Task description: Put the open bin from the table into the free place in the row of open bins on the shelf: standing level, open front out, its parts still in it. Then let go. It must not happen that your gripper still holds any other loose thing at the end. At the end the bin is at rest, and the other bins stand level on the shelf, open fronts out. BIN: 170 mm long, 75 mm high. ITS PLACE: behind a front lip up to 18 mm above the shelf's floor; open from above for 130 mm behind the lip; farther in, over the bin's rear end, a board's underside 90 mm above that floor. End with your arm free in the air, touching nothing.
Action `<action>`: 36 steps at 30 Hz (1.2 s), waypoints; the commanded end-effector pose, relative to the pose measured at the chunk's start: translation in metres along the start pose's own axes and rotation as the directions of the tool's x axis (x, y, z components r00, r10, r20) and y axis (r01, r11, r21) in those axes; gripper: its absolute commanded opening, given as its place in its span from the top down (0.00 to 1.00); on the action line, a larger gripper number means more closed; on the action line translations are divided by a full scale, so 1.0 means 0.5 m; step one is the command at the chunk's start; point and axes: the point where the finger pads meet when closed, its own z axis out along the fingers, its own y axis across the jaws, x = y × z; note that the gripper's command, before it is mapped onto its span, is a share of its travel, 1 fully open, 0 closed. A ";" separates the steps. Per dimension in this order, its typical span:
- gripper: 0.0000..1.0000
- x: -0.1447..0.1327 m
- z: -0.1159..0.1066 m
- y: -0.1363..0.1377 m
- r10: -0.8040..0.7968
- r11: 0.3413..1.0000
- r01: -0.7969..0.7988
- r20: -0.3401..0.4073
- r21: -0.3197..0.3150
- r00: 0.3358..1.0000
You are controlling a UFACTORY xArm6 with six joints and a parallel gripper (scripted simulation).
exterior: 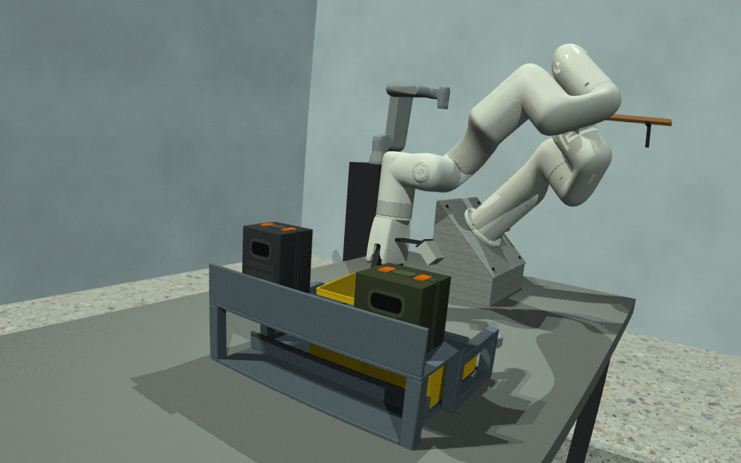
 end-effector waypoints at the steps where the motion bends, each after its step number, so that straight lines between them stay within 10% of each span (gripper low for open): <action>1: 1.00 -0.001 0.001 0.002 -0.001 1.000 0.001 0.001 -0.003 1.000; 36: 1.00 -0.001 0.008 0.002 -0.001 1.000 0.001 0.001 -0.003 1.000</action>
